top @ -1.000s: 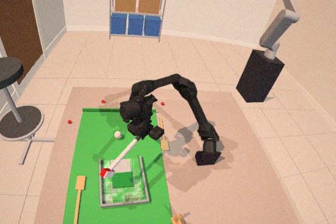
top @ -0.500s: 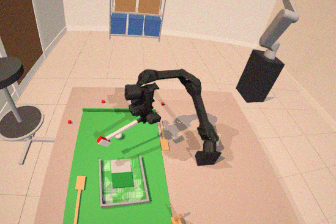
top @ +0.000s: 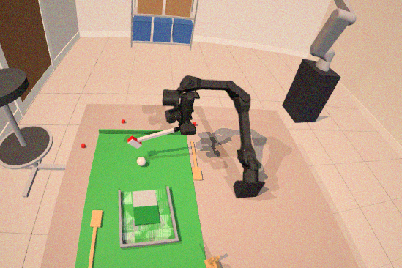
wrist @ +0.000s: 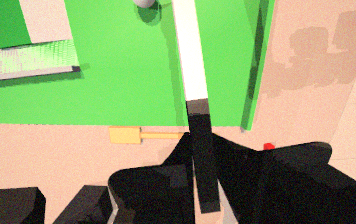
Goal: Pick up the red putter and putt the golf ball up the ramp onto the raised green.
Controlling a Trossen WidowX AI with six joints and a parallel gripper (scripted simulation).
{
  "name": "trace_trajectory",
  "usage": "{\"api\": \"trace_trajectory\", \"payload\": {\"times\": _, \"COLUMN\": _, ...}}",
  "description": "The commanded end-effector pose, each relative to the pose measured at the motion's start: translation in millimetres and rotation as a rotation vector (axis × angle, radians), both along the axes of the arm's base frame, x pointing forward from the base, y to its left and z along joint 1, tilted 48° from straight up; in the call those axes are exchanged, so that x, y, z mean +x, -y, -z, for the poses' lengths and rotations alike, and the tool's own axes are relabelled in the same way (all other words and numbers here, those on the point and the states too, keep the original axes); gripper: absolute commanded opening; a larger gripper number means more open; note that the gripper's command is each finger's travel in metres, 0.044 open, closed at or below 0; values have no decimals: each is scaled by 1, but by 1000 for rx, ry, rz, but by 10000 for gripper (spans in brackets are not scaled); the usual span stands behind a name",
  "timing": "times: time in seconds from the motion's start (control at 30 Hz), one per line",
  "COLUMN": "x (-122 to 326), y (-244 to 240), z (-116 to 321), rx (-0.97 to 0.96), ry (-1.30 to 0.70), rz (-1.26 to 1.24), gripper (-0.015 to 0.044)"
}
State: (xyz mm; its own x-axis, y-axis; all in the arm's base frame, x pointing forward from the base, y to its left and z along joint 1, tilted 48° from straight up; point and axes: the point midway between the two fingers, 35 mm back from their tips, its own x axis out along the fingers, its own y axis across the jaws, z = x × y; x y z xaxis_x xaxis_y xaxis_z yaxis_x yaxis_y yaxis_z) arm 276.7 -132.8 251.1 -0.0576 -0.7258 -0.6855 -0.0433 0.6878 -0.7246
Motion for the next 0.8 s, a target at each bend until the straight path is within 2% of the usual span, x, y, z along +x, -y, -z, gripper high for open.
{"api": "trace_trajectory", "payload": {"times": 0.0, "x": -13, "y": 9, "z": -9, "rx": -19, "ry": 38, "rz": 44, "gripper": 0}}
{"api": "trace_trajectory", "payload": {"times": 0.77, "x": -17, "y": 42, "z": 20, "rx": -22, "ry": 40, "rz": 44, "gripper": 0}}
